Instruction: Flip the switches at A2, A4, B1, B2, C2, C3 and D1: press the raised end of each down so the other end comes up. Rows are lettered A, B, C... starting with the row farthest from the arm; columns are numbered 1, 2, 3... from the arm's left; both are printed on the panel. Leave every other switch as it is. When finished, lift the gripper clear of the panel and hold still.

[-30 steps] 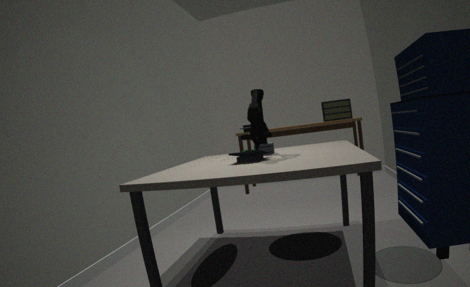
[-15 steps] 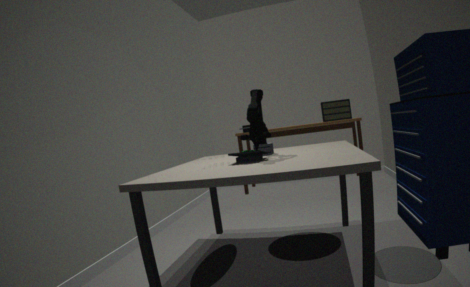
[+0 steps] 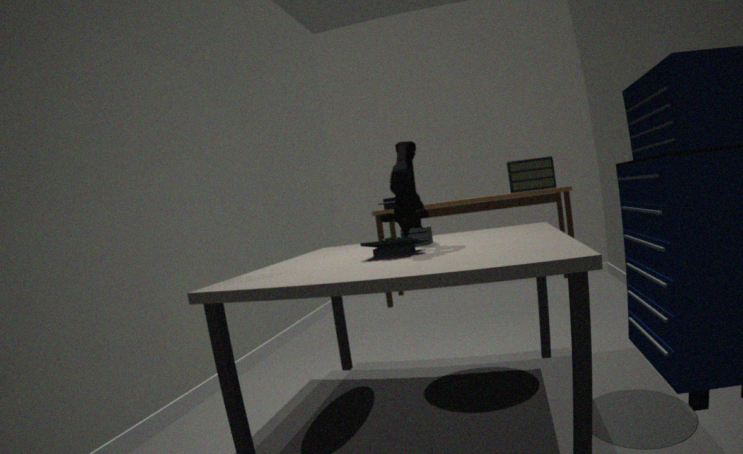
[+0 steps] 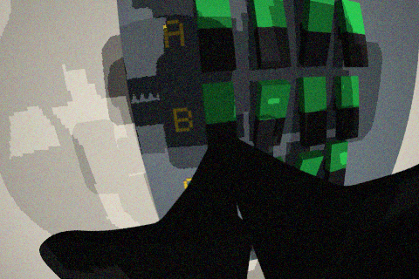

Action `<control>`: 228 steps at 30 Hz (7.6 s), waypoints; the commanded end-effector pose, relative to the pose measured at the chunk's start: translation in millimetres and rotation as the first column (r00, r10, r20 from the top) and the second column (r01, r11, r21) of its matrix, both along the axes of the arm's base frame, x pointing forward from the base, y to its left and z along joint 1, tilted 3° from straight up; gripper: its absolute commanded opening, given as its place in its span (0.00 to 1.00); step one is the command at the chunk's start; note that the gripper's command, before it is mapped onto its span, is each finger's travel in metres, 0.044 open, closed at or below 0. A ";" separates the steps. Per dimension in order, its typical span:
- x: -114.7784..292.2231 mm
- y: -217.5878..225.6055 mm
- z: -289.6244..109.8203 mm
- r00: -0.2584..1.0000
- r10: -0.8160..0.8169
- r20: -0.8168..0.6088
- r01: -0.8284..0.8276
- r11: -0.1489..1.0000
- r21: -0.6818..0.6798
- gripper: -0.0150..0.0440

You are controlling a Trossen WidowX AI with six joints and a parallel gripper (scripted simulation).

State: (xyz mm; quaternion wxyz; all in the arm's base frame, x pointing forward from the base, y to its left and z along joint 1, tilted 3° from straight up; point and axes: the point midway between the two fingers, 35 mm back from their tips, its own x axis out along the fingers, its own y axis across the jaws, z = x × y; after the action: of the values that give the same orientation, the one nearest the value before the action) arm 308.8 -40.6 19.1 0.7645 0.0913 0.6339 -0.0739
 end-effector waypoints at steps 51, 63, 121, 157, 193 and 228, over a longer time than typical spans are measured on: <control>9.6 -29.1 30.4 0.999 -0.002 -0.047 0.002 1.000 0.007 0.25; 11.5 -29.0 17.9 0.999 -0.002 -0.049 0.002 1.000 0.007 0.25; 14.3 -29.0 1.2 0.999 -0.002 -0.049 0.002 1.000 0.007 0.25; 3.6 -29.0 62.1 1.000 -0.003 -0.024 0.003 1.000 0.001 0.25; -25.9 -19.5 4.5 0.999 -0.002 -0.052 0.002 1.000 0.008 0.25; -24.6 -19.4 -3.7 0.999 -0.002 -0.052 0.002 1.000 0.008 0.25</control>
State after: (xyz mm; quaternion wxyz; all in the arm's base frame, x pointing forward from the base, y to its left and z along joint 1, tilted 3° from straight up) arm 283.8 -60.3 16.1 0.7471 0.0915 0.6542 -0.0746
